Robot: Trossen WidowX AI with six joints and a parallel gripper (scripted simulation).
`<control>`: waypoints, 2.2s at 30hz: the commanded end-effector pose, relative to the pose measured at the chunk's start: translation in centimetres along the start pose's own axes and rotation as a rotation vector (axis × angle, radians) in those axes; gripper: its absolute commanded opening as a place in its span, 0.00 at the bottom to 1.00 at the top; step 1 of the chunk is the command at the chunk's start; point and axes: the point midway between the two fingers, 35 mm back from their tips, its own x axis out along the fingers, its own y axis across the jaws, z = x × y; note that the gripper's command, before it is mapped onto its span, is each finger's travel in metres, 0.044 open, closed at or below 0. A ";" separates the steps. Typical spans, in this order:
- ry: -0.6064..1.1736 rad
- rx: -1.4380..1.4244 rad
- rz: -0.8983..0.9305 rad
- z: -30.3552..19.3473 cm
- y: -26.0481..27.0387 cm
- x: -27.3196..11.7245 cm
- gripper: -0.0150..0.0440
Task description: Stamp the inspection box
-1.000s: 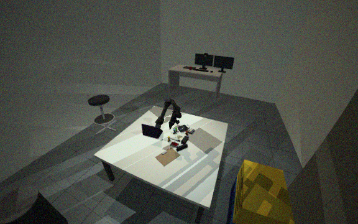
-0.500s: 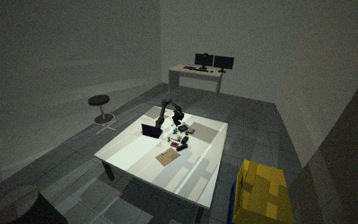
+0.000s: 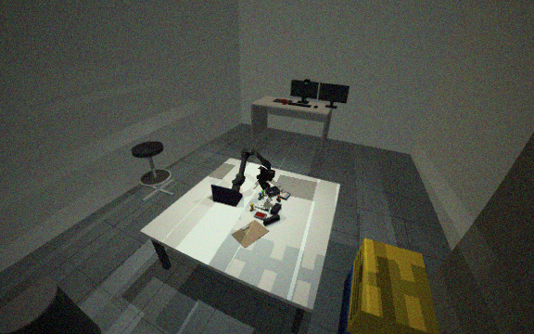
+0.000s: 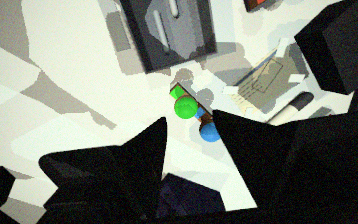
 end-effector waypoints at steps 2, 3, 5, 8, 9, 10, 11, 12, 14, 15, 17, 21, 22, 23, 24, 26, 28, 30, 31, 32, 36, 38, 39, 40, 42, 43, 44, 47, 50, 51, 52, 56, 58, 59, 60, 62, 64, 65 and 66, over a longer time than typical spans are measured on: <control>0.000 0.005 0.003 0.0 0.0 0.8 0.63; 0.000 0.005 0.003 0.0 0.0 0.9 0.63; 0.000 0.005 0.003 0.0 0.0 1.3 0.63; 0.000 0.005 0.002 0.0 -0.1 1.8 0.63; 0.000 0.005 0.002 0.0 -0.1 1.9 0.63; 0.000 0.005 0.002 0.0 -0.1 2.1 0.63; 0.000 0.005 0.002 0.0 -0.1 2.3 0.63; 0.000 0.005 0.002 0.1 -0.1 2.4 0.63; 0.000 0.005 0.003 0.1 -0.1 2.7 0.63; -0.001 0.005 0.003 0.1 -0.1 2.9 0.63; -0.001 0.005 0.003 0.1 -0.1 3.2 0.63; -0.002 0.005 0.004 0.1 0.0 3.9 0.63; -0.002 0.005 0.004 0.0 0.0 4.0 0.63; -0.002 0.005 0.004 0.0 0.0 4.2 0.63; -0.002 0.005 0.005 0.0 0.0 4.4 0.63; -0.003 0.005 0.006 0.0 0.0 4.7 0.63; -0.003 0.004 0.006 0.0 0.1 5.0 0.63; -0.004 0.004 0.007 0.0 0.1 5.3 0.63; -0.004 0.004 0.008 0.0 0.1 5.5 0.63; -0.005 0.004 0.008 0.0 0.1 5.6 0.63; -0.005 -0.002 0.005 0.0 0.1 5.6 0.61; -0.005 -0.002 0.005 0.0 0.1 5.6 0.59; -0.005 -0.002 0.005 0.0 0.1 5.6 0.58; -0.005 -0.002 0.005 0.0 0.1 5.6 0.57; -0.005 -0.002 0.005 0.0 0.1 5.6 0.55; -0.005 -0.002 0.005 0.0 0.1 5.6 0.54; -0.005 -0.002 0.005 0.0 0.1 5.6 0.52; -0.005 -0.002 0.005 0.0 0.1 5.6 0.49; -0.005 -0.002 0.005 0.0 0.1 5.6 0.46; -0.005 -0.002 0.005 0.0 0.1 5.6 0.45; -0.005 -0.002 0.005 0.0 0.1 5.6 0.43; -0.005 -0.002 0.005 0.0 0.1 5.6 0.36; -0.005 -0.002 0.004 0.0 0.1 5.5 0.27; -0.005 -0.002 0.004 0.0 0.1 5.5 0.25; -0.005 -0.002 0.004 0.0 0.1 5.4 0.25; -0.005 -0.002 0.003 0.0 0.0 5.3 0.25; -0.005 -0.002 0.003 0.0 0.0 5.2 0.25; -0.004 -0.002 0.003 0.0 0.0 5.2 0.25; -0.004 -0.002 0.002 0.0 0.0 5.2 0.25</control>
